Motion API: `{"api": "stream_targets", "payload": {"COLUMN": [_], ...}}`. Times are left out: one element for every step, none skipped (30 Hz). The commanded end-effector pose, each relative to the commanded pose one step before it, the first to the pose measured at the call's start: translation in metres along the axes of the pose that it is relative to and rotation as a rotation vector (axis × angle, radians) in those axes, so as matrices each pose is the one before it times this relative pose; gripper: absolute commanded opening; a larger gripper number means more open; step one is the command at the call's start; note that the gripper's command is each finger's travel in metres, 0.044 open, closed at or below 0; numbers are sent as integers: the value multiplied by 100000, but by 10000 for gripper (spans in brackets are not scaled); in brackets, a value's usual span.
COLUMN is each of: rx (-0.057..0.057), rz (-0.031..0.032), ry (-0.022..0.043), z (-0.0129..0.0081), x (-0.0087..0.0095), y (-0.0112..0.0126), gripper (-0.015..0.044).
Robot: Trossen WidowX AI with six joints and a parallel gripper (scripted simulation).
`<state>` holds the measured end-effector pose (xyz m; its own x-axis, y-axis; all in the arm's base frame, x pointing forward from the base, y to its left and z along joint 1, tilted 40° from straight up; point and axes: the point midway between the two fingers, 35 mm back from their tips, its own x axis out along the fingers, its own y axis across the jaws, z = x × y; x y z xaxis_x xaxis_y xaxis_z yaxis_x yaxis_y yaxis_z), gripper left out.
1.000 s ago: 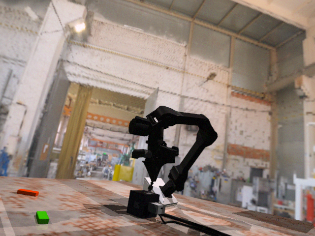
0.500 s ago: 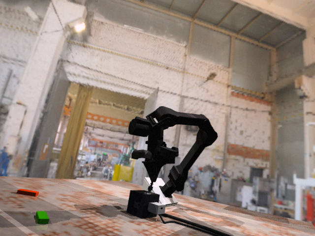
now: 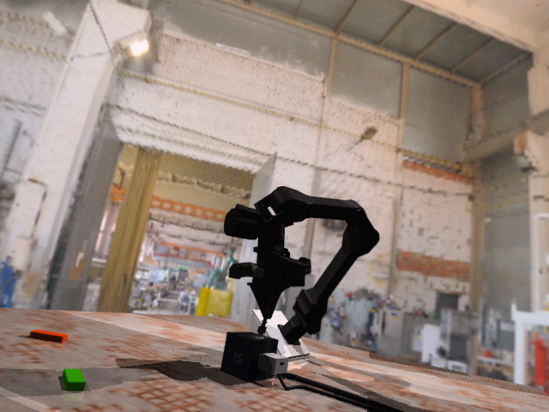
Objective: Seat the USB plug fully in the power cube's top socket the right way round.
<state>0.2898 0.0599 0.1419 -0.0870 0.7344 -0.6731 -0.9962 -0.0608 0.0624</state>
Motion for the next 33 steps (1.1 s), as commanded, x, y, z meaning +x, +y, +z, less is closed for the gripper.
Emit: {"api": "stream_targets", "payload": {"rx": [172,0,0,0,0,0,0,0,0,0,0,0,0,0,0,0,0,0,0,0,0,0,0,0,0,0,0,0,0,0,0,0,0], "rz": [-234,0,0,0,0,0,0,0,0,0,0,0,0,0,0,0,0,0,0,0,0,0,0,0,0,0,0,0,0,0,0,0,0], "ry": [-347,0,0,0,0,0,0,0,0,0,0,0,0,0,0,0,0,0,0,0,0,0,0,0,0,0,0,0,0,0,0,0,0], "z": [60,-2,-2,-2,-2,-2,-2,-2,-2,-2,-2,-2,-2,-2,-2,-2,-2,-2,-2,-2,-2,-2,-2,-2,-2,-2,-2,-2,-2,-2,-2,-2,-2], "x": [58,12,12,12,12,12,12,12,12,12,12,12,12,12,12,12,12,12,12,12,12,12,12,12,12,12,12,12,12,12,12,12,12], "y": [-18,0,0,0,0,0,0,0,0,0,0,0,0,0,0,0,0,0,0,0,0,0,0,0,0,0,0,0,0,0,0,0,0], "gripper": [0,0,0,0,0,0,0,0,0,0,0,0,0,0,0,0,0,0,0,0,0,0,0,0,0,0,0,0,0,0,0,0,0]}}
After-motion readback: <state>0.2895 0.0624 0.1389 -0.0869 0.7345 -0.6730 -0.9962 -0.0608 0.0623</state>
